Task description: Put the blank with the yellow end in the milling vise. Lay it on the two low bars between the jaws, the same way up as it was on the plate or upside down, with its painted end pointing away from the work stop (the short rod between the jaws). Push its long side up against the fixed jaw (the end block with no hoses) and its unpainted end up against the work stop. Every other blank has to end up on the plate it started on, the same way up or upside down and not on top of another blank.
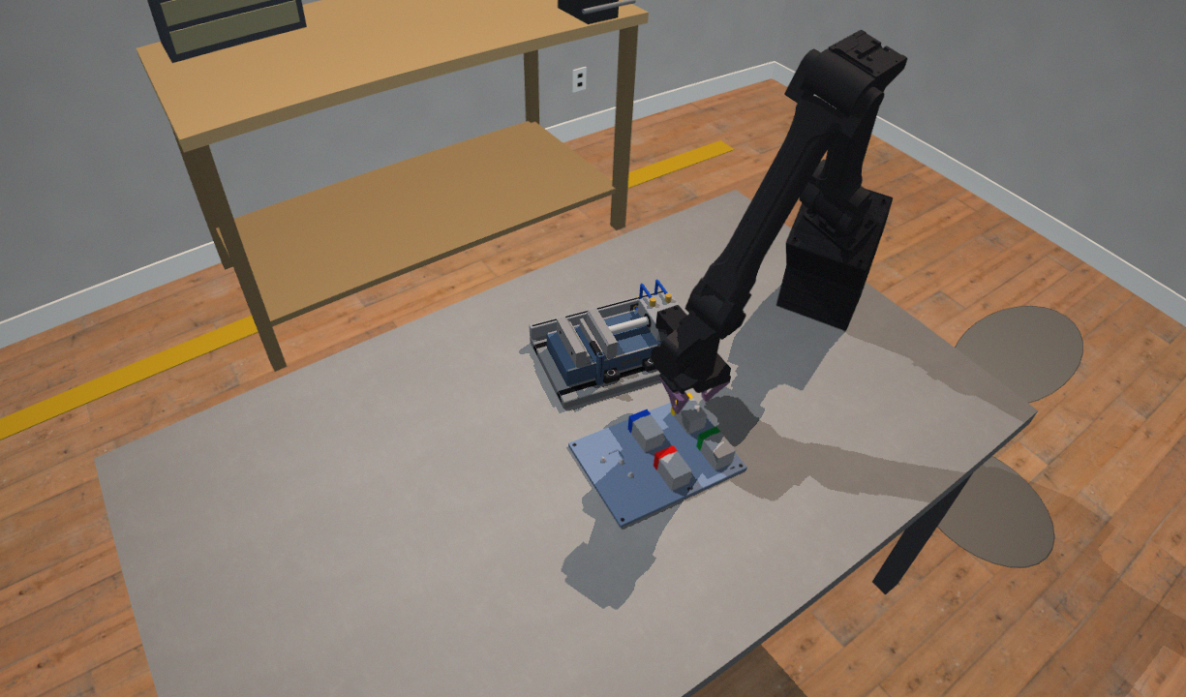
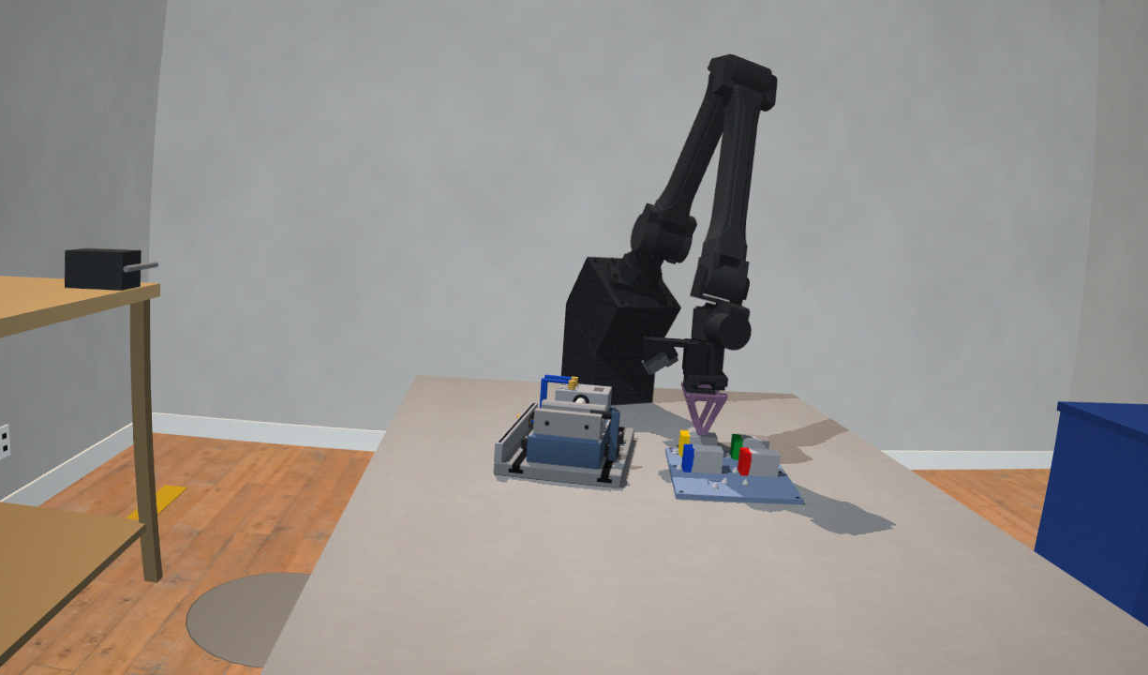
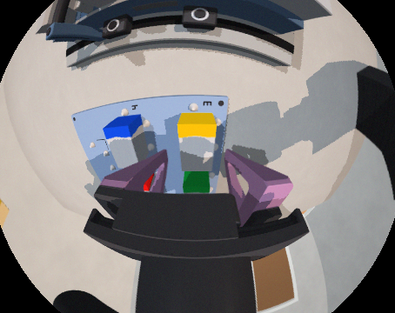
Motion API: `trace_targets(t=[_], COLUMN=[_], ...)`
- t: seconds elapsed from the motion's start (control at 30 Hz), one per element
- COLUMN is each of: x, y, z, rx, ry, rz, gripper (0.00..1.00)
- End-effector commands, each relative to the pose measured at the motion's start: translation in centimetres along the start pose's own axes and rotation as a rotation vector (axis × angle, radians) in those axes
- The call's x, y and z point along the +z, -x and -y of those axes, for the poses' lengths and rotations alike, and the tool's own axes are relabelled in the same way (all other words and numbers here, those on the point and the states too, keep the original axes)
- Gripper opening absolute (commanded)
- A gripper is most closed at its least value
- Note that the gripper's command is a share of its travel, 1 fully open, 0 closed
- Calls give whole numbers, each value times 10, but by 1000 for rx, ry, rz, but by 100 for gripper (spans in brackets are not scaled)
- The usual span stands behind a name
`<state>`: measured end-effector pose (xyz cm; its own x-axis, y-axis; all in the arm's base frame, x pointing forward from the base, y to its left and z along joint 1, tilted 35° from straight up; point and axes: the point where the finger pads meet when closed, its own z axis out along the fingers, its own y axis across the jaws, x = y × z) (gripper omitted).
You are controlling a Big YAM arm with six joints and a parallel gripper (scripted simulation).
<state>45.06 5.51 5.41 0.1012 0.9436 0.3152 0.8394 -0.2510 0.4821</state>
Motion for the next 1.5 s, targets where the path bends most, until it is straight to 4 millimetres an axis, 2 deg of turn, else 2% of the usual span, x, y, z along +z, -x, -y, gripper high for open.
trace_targets(t=[0.0, 0.6, 1.47], x=[7, 14, 21], y=[3, -3, -2], z=[1, -5, -4], rx=[6, 2, 2], ry=[-4, 6, 3], rz=[5, -2, -1], gripper=[64, 64, 64])
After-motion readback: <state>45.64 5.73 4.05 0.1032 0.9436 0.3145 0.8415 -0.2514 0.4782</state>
